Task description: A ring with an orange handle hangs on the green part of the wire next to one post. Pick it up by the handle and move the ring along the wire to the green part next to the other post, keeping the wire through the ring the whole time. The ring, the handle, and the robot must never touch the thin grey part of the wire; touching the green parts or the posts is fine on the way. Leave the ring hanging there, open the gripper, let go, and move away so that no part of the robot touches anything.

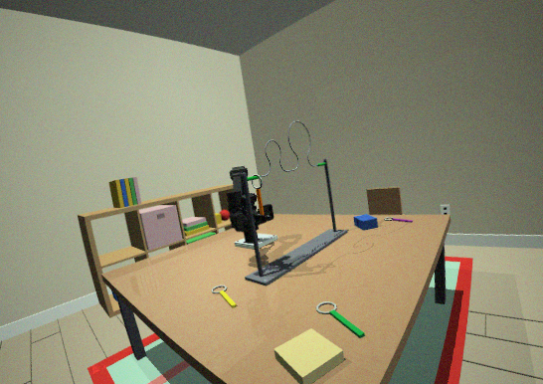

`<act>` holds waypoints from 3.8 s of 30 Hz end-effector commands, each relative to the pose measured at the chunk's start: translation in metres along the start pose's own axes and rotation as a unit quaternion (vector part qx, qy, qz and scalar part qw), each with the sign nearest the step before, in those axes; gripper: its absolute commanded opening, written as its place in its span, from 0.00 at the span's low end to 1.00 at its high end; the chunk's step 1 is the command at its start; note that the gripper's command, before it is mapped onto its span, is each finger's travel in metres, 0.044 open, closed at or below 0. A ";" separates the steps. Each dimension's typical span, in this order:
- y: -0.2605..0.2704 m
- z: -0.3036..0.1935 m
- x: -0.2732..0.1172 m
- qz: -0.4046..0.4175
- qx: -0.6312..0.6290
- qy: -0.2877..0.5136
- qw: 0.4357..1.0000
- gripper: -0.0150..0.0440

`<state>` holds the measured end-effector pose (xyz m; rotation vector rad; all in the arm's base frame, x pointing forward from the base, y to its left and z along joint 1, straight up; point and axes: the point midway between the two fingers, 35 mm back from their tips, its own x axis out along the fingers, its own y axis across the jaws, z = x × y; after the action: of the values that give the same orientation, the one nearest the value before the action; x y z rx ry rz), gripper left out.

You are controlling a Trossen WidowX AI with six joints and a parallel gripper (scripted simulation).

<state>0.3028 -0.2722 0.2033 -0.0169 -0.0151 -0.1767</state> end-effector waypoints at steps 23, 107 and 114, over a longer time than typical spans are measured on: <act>0.001 0.016 0.000 -0.002 0.001 0.000 1.000 0.00; 0.130 0.041 -0.007 0.010 0.267 0.034 0.963 0.00; 0.146 0.052 -0.018 0.024 0.321 0.071 0.944 0.00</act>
<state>0.3134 -0.1336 0.2437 0.6027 0.0562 -0.1381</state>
